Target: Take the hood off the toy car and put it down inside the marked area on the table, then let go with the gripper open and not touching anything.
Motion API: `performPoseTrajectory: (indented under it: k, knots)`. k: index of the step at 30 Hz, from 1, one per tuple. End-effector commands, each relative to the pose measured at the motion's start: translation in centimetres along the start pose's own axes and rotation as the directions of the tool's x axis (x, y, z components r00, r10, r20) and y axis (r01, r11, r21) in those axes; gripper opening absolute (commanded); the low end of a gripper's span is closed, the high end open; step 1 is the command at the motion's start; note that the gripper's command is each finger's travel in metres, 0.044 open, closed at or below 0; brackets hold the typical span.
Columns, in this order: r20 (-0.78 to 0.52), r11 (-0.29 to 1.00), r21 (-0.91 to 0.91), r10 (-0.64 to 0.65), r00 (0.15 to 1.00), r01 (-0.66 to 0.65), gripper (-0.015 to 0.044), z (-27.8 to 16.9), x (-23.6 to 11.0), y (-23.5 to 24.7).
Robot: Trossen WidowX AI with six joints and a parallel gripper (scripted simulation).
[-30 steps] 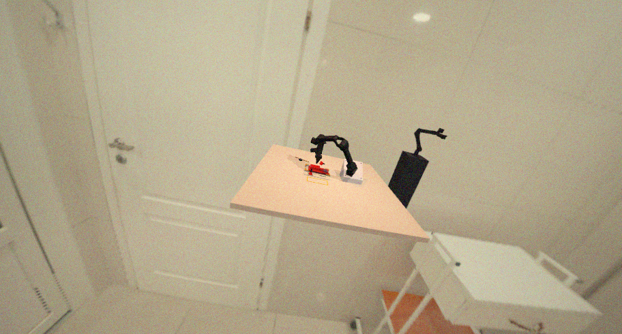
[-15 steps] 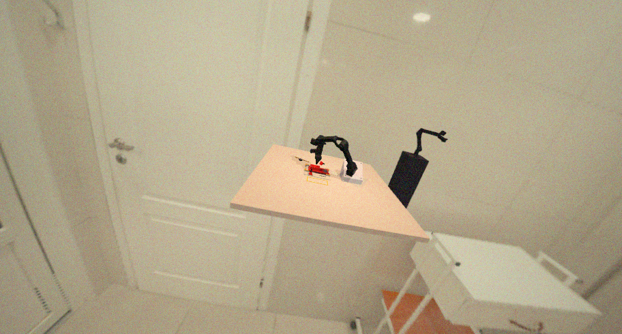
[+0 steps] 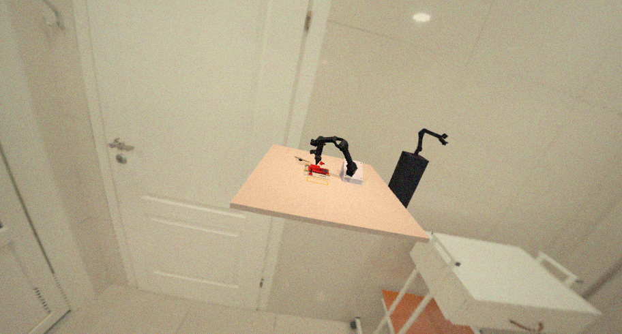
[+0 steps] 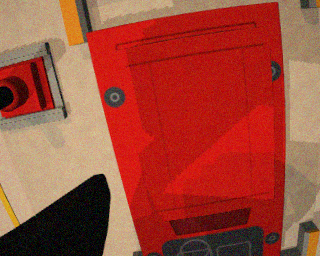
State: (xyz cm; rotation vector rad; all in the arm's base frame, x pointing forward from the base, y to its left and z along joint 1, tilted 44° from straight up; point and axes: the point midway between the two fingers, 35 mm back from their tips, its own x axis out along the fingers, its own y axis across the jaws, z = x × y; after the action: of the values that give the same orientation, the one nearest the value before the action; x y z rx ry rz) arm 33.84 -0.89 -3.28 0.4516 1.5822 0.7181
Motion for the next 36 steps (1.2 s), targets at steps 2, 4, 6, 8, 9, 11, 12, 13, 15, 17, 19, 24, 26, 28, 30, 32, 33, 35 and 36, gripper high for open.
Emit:
performPoseTrajectory:
  k: [2, 4, 6, 8, 9, 11, 12, 13, 15, 17, 19, 24, 26, 28, 30, 32, 33, 35, 36]
  knots:
    - [0.0, 1.0, 0.005, 0.005, 1.0, -0.005, 0.044, 0.0, 0.4, 0.0]
    - [0.0, 1.0, 0.005, 0.005, 1.0, -0.005, 0.044, 0.0, 0.5, 0.0]
    - [0.0, 1.0, 0.005, 0.005, 1.0, -0.005, 0.044, 0.0, 0.6, 0.0]
    - [0.0, 1.0, 0.005, 0.005, 1.0, -0.005, 0.044, 0.0, 0.7, 0.0]
    - [0.0, 1.0, 0.005, 0.005, 1.0, -0.005, 0.044, 0.0, 0.8, 0.0]
    - [0.0, 1.0, 0.005, 0.005, 1.0, -0.005, 0.044, 0.0, 0.9, 0.0]
    - [0.0, 1.0, 0.005, 0.005, 1.0, -0.005, 0.044, 0.0, 1.0, 0.0]
    - [0.0, 1.0, 0.005, 0.005, 1.0, -0.005, 0.044, 0.0, 1.0, 0.0]
    - [0.0, 1.0, 0.005, 0.005, 1.0, -0.005, 0.044, 0.0, 1.1, 0.0]
    - [0.0, 1.0, 0.005, 0.005, 1.0, -0.005, 0.044, 0.0, 1.3, 0.0]
    - [0.0, 1.0, 0.005, 0.005, 1.0, -0.005, 0.044, 0.0, 1.4, 0.0]
    - [0.0, 1.0, 0.005, 0.005, 1.0, -0.005, 0.044, 0.0, 1.7, 0.0]
    - [0.0, 1.0, 0.005, 0.005, 1.0, -0.005, 0.044, 0.0, 1.8, 0.0]
    - [0.0, 1.0, 0.005, 0.005, 1.0, -0.005, 0.044, 0.0, 1.9, 0.0]
    - [0.0, 1.0, 0.005, 0.005, 1.0, -0.005, 0.044, 0.0, 2.0, 0.0]
    - [0.0, 1.0, 0.005, 0.006, 1.0, -0.006, 0.044, 0.0, 2.1, 0.0]
    - [0.0, 1.0, 0.005, 0.006, 1.0, -0.006, 0.044, 0.0, 2.2, 0.0]
    - [0.0, 1.0, 0.005, 0.006, 1.0, -0.006, 0.044, 0.0, 2.3, 0.0]
    - [0.0, 1.0, 0.005, 0.006, 1.0, -0.006, 0.044, 0.0, 2.3, 0.0]
